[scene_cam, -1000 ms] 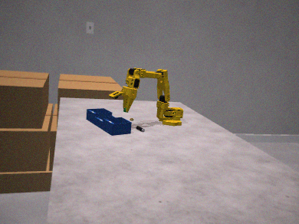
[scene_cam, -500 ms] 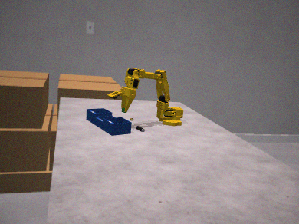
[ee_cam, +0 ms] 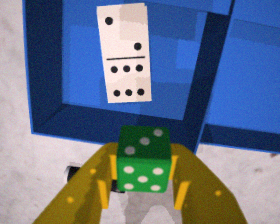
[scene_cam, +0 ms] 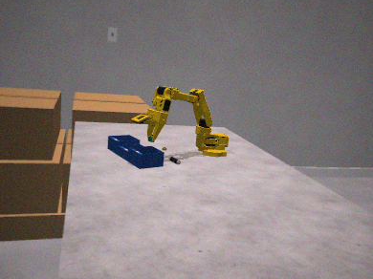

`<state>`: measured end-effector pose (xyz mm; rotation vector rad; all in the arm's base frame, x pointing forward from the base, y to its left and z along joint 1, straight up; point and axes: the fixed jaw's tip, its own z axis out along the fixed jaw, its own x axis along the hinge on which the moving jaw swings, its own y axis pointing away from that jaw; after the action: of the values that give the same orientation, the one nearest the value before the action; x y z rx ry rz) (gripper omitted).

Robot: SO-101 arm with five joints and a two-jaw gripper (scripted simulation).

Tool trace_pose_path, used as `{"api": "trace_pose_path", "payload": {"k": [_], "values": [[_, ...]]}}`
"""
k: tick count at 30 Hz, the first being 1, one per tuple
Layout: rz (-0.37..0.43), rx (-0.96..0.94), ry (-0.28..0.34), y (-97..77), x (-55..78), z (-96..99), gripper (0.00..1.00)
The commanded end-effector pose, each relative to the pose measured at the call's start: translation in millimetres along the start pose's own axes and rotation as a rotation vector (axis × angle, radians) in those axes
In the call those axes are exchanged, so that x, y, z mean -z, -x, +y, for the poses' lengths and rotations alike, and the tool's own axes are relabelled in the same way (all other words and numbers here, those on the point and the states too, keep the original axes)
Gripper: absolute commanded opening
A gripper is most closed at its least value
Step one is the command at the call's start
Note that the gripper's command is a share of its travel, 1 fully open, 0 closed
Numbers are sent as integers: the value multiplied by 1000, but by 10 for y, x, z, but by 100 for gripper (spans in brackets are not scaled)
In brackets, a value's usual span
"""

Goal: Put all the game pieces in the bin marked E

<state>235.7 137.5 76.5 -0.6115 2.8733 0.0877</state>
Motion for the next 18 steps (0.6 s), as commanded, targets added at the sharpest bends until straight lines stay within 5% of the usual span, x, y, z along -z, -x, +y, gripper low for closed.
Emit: {"api": "trace_pose_path", "payload": {"k": [1, 18], "values": [[-59, 51, 9, 139, 93, 59, 0], [-83, 99, 13, 214, 62, 112, 0]]}}
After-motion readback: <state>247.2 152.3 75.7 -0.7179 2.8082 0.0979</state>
